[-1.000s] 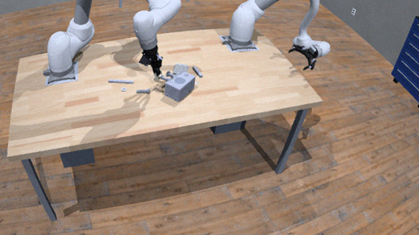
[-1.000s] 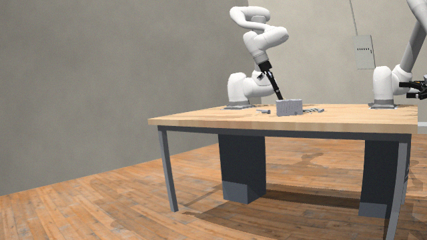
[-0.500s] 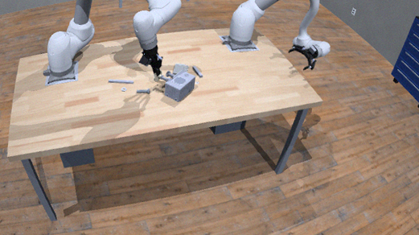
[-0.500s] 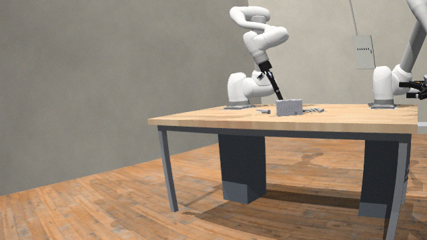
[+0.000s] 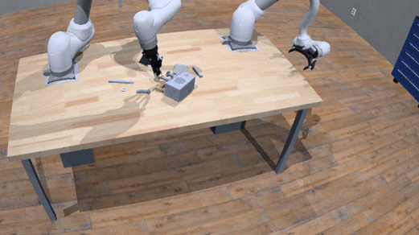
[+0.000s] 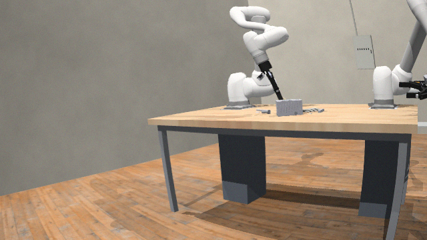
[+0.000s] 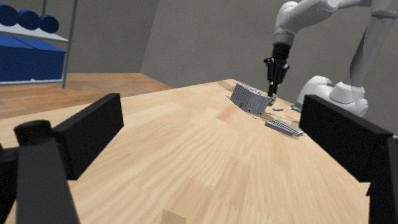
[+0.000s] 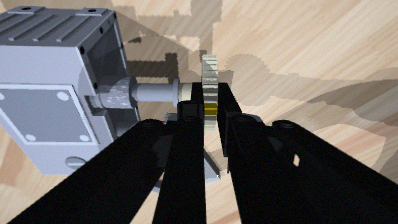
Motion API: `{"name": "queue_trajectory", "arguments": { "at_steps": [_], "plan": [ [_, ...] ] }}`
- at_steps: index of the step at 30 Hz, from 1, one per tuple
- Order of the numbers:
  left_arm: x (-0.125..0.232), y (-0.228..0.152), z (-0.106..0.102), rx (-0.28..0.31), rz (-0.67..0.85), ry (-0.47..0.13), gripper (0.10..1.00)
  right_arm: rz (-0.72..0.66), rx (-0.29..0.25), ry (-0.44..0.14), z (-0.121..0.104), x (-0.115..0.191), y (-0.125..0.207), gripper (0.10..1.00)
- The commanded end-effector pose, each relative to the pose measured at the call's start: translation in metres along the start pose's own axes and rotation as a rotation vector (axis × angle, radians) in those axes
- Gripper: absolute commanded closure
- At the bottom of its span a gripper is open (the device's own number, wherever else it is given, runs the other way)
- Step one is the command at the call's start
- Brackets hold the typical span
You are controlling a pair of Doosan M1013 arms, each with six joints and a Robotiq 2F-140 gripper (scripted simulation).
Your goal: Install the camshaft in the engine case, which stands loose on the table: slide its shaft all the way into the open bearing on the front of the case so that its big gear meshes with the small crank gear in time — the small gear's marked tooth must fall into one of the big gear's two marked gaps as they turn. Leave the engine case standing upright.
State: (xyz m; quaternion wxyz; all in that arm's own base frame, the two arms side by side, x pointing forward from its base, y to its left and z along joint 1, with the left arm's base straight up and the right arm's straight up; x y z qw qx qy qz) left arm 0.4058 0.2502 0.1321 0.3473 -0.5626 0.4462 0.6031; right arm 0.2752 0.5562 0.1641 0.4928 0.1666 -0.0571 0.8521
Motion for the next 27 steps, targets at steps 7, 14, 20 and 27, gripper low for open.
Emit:
{"name": "queue_trajectory", "arguments": {
  "at_steps": [7, 14, 20, 27],
  "plan": [
    [-0.0006, -0.0001, 0.0001, 0.000, -0.001, 0.000, 0.098, 0.000, -0.001, -0.001, 0.0008, 0.0006, -0.0005, 0.956],
    [-0.0006, -0.0001, 0.0001, 0.000, -0.001, 0.000, 0.098, 0.000, -0.001, -0.001, 0.0008, 0.0008, -0.0016, 0.956],
    [-0.0006, -0.0001, 0.0001, 0.000, -0.001, 0.000, 0.098, 0.000, -0.001, -0.001, 0.0008, 0.0014, -0.0049, 0.956],
    [-0.0006, -0.0001, 0.0001, 0.000, -0.001, 0.000, 0.098, 0.000, -0.001, -0.001, 0.0008, 0.0022, -0.0089, 0.956]
  ]
}}
Point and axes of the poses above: on each arm, the point where the finger pads meet when closed, its own z axis back along the fingers, its own y axis across the jaws, x = y × z, the point moved 6 cm from there along z, back along the fingers, and after that the axes turned 11 degrees about -z, right-handed, at the moved point
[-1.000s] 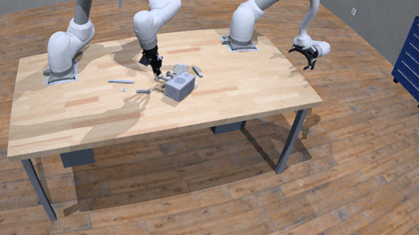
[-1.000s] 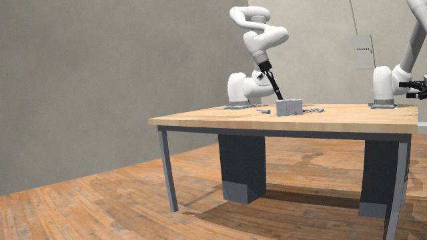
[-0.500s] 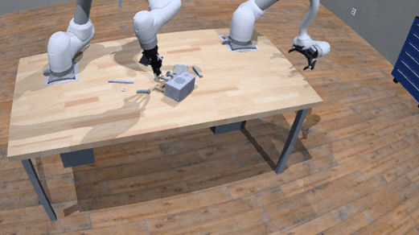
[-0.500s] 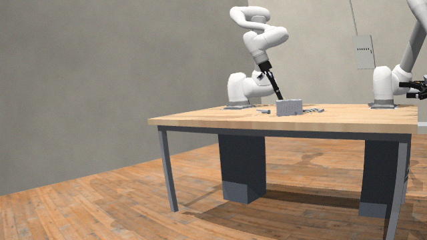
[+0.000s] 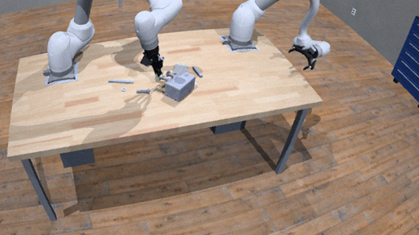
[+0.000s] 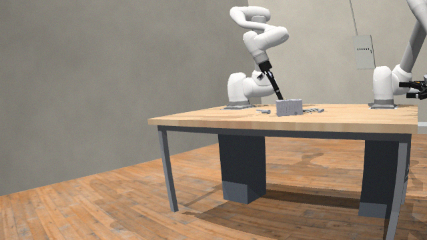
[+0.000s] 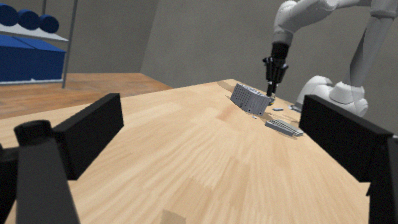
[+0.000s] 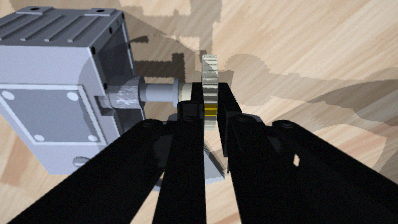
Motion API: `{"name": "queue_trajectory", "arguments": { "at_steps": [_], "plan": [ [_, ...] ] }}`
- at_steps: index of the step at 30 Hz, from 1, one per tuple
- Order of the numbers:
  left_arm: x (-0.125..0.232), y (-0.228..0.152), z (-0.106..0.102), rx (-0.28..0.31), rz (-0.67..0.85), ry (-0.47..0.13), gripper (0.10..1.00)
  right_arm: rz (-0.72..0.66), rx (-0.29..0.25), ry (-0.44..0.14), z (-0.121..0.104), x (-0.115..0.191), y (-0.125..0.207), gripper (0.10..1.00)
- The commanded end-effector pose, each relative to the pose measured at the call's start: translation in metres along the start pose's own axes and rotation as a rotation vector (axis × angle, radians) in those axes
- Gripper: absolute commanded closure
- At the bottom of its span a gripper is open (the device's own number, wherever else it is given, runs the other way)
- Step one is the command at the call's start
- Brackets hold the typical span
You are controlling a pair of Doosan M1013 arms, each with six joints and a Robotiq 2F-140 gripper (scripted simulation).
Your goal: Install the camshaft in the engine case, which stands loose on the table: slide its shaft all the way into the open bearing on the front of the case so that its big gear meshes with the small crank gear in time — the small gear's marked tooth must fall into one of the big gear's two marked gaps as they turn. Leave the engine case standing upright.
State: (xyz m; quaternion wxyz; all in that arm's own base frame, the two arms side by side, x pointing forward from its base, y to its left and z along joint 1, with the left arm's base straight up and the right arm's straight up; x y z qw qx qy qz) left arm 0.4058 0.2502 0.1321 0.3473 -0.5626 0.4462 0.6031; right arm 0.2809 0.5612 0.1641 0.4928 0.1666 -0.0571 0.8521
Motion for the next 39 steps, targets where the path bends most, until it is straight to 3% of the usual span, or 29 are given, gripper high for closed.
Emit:
{"name": "queue_trajectory", "arguments": {
  "at_steps": [1, 39],
  "plan": [
    [-0.001, 0.000, 0.000, 0.000, -0.001, 0.000, 0.098, 0.000, -0.001, -0.001, 0.001, 0.001, -0.002, 0.956],
    [-0.001, 0.000, 0.000, 0.000, -0.001, 0.000, 0.098, 0.000, -0.001, -0.001, 0.001, 0.003, -0.015, 0.956]
  ]
}}
Point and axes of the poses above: on each arm, the point where the finger pads meet when closed, its own z axis back along the fingers, its own y axis across the jaws, x = y × z, the point moved 6 cm from there along z, back along the fingers, and after that the axes turned 11 degrees about -z, right-handed, at the moved point
